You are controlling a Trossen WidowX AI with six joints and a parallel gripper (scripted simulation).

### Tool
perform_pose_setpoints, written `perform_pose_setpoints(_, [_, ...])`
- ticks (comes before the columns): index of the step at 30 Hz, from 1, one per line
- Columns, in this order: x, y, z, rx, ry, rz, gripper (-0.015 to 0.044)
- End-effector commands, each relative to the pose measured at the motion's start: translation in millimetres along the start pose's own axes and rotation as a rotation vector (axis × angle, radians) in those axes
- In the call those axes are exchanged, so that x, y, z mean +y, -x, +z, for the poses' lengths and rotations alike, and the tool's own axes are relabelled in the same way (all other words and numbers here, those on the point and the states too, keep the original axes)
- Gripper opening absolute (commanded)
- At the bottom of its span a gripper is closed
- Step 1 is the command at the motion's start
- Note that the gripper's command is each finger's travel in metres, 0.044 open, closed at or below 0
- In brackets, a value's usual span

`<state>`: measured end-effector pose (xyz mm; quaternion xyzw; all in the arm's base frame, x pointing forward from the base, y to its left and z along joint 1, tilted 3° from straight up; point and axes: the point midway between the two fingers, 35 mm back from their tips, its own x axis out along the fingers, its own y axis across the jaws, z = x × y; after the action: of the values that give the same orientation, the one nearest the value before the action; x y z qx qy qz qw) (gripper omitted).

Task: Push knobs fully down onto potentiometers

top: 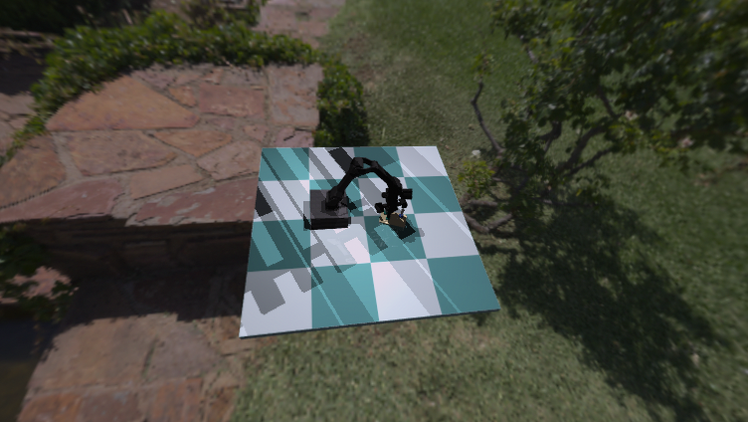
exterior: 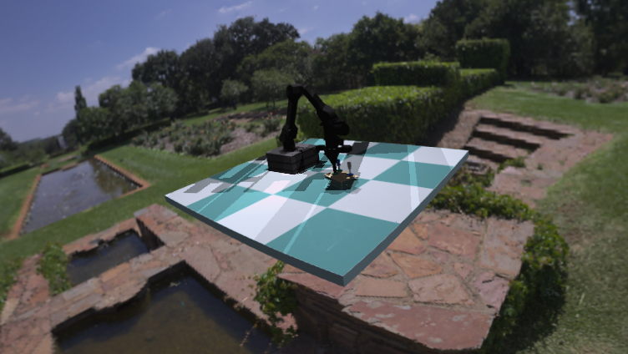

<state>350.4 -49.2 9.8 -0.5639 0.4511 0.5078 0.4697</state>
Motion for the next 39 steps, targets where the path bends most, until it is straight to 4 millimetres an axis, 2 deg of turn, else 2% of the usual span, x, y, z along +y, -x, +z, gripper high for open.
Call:
perform_pose_setpoints(1, [0.3,-6.8,0.7,-0.005,-0.001,0.004,0.0])
perform_pose_setpoints(11, [0.2,-6.0,0.7,-0.005,-0.001,0.004,0.0])
perform_pose_setpoints(28, [0.0,18.5,0.5,-0.005,-0.001,0.004,0.0])
perform_pose_setpoints(29, [1.8,13.2,0.4,-0.003,0.001,0.01,0.0026])
perform_pose_setpoints(36, [1.8,13.2,0.4,-0.003,0.001,0.01,0.021])
perform_pose_setpoints(39, [-2.8,16.8,-4.8,0.006,-0.028,-0.019,0.0131])
